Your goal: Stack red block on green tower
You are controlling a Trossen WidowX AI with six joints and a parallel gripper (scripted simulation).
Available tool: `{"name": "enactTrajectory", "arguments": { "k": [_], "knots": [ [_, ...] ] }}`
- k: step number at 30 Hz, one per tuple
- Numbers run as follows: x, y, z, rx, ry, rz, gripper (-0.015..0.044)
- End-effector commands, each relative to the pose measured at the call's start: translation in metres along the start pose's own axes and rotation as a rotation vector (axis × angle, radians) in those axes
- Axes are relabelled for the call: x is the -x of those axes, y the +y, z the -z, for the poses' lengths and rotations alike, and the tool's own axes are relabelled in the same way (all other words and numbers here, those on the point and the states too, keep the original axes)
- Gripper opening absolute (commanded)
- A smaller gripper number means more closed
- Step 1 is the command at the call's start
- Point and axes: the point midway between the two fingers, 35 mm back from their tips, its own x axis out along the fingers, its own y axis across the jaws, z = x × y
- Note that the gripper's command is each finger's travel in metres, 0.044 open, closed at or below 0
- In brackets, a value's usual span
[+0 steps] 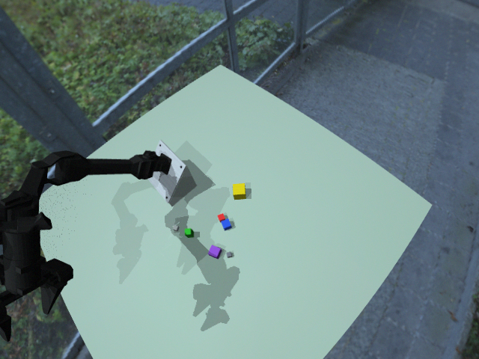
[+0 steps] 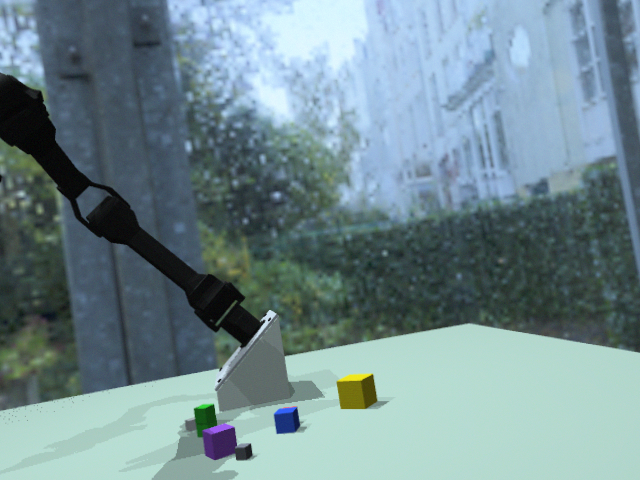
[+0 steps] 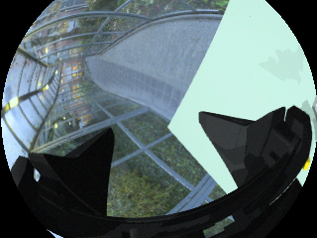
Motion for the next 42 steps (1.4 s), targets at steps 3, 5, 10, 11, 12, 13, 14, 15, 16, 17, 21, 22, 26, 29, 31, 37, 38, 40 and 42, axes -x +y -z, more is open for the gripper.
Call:
{"name": "enactTrajectory", "arguments": {
  "k": [3,5,10,11,12,13,14,15,16,17,21,22,26,29,31,37,38,40,42],
  "knots": [
    [-0.003,-0.007,0.020,0.085,0.035,-0.007,0.0440],
    [-0.006,-0.020,0.046,0.200,0.086,-0.013,0.0440],
    [-0.002,-0.061,0.118,0.440,0.218,-0.009,0.0440],
    [0.000,-0.072,0.131,0.487,0.245,-0.007,0.0440],
    [0.003,-0.083,0.145,0.537,0.274,-0.003,0.0440],
    [0.006,-0.096,0.160,0.590,0.305,0.001,0.0440],
    [0.009,-0.109,0.174,0.645,0.338,0.006,0.0440],
    [0.013,-0.124,0.187,0.700,0.371,0.012,0.0440],
    [0.017,-0.139,0.200,0.755,0.403,0.019,0.0440],
    [0.021,-0.154,0.212,0.810,0.436,0.026,0.0440],
    [0.041,-0.220,0.249,1.028,0.568,0.064,0.0440],
    [0.046,-0.237,0.256,1.083,0.601,0.076,0.0440],
    [0.069,-0.309,0.274,1.300,0.730,0.134,0.0440],
    [0.087,-0.362,0.276,1.461,0.824,0.190,0.0440],
    [0.099,-0.396,0.271,1.568,0.884,0.234,0.0440],
    [0.133,-0.488,0.235,1.881,1.045,0.399,0.0440],
    [0.137,-0.500,0.228,1.923,1.064,0.426,0.0440],
    [0.140,-0.508,0.222,1.957,1.079,0.449,0.0440],
    [0.143,-0.511,0.219,1.957,1.080,0.449,0.0440]
  ]
}}
